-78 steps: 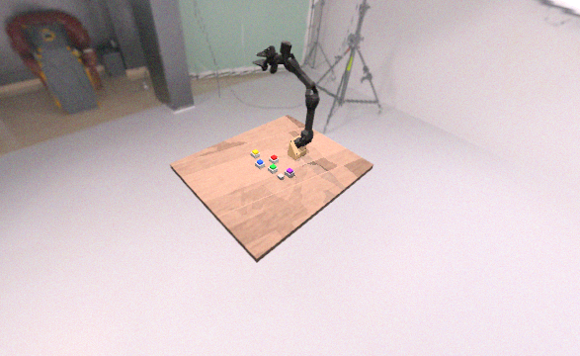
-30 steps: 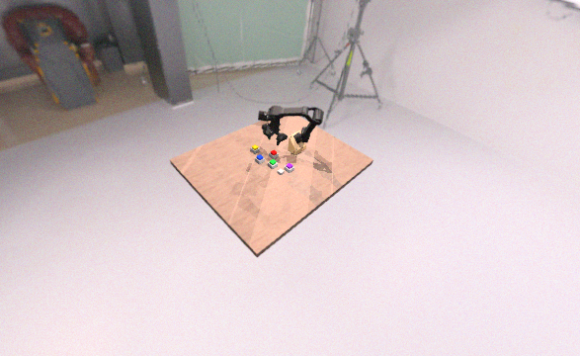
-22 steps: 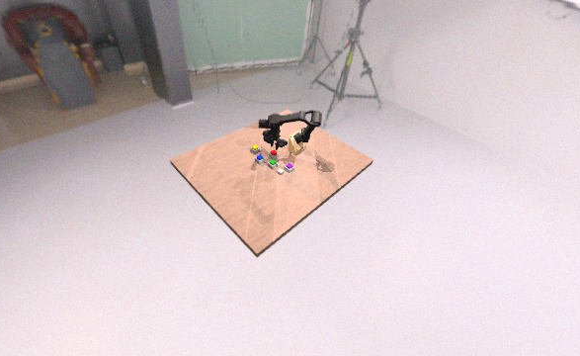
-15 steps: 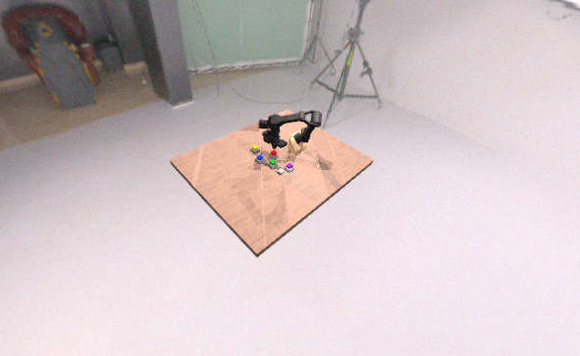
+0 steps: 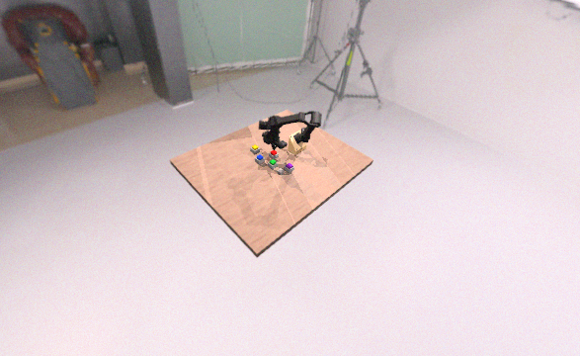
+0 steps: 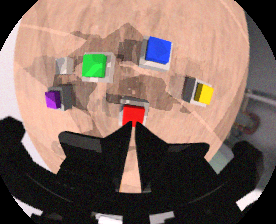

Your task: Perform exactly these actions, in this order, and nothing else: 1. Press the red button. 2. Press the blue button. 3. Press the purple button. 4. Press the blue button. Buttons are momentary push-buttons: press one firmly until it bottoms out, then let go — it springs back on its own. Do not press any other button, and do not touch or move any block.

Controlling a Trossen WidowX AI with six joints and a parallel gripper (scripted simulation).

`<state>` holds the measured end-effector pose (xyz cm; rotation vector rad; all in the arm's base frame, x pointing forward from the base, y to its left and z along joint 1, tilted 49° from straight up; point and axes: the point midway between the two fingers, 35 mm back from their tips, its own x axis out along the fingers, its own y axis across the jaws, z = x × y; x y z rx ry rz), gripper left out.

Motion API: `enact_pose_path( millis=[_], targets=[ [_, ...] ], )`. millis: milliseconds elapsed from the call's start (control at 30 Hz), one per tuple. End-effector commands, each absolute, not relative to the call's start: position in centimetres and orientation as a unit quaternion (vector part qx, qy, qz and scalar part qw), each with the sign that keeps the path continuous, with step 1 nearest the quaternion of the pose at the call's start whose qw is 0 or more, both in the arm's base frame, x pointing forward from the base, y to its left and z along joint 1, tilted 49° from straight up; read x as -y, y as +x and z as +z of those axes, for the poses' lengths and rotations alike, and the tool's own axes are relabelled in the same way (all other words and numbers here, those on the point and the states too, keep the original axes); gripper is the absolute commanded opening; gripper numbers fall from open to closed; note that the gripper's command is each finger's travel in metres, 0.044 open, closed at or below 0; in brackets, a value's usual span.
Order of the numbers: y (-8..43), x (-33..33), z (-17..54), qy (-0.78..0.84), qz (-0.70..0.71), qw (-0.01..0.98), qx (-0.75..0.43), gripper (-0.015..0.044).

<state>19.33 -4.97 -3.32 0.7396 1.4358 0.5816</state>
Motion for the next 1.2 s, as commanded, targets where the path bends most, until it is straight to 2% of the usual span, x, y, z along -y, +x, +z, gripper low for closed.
enact_pose_path(
  millis=[0, 500, 1167],
  targets=[
    [19.4, 4.5, -3.8, 0.329, 0.255, 0.653, -0.633, 0.0020],
    [19.5, 2.7, -5.2, 0.330, 0.256, 0.652, -0.633, 0.0020],
    [19.5, 3.6, -4.5, 0.327, 0.256, 0.654, -0.633, 0.0020]
  ],
)
